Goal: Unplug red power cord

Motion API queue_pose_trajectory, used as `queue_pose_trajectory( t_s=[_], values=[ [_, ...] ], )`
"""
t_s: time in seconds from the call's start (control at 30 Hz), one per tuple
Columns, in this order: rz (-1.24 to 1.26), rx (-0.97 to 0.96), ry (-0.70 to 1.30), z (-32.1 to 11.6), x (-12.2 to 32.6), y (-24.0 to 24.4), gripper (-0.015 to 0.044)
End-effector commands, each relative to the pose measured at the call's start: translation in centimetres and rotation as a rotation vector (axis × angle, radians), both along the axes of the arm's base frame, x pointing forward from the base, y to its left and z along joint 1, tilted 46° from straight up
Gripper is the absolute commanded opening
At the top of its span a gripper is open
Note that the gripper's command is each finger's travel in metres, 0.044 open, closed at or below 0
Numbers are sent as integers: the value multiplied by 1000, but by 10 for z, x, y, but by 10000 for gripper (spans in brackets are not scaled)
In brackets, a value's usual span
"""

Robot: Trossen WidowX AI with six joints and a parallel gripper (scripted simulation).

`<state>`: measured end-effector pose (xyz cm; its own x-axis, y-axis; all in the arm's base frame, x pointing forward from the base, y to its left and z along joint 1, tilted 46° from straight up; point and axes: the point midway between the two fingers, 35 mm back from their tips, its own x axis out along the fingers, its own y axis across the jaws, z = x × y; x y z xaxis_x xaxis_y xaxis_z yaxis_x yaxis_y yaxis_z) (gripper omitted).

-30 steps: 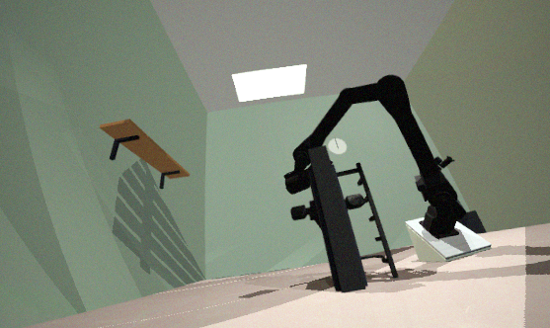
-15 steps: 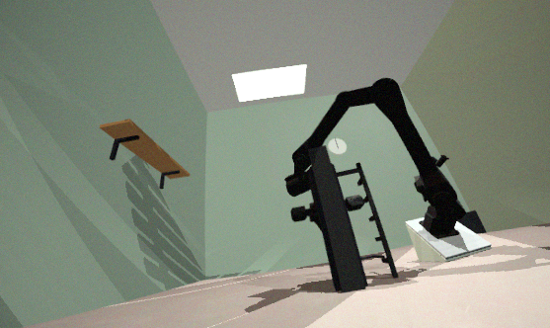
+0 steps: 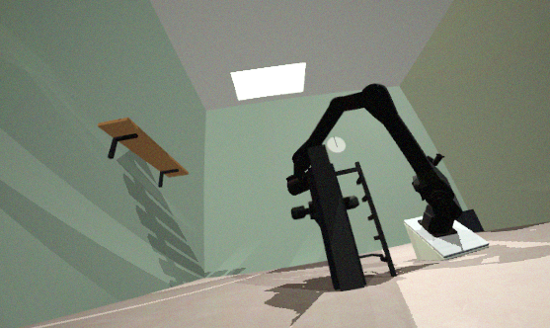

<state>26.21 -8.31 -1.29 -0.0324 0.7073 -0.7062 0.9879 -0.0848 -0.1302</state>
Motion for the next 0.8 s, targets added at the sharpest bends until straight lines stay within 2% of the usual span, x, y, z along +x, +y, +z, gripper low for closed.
queue_pose_trajectory(
  t_s=[0.0, 0.17, 0.77],
  values=[
    [0, 0, 0, 0, 0, 0, 26],
    [0, 0, 0, 0, 0, 0, 157],
    [-5, 8, 5, 5, 0, -4, 160]
  ],
)
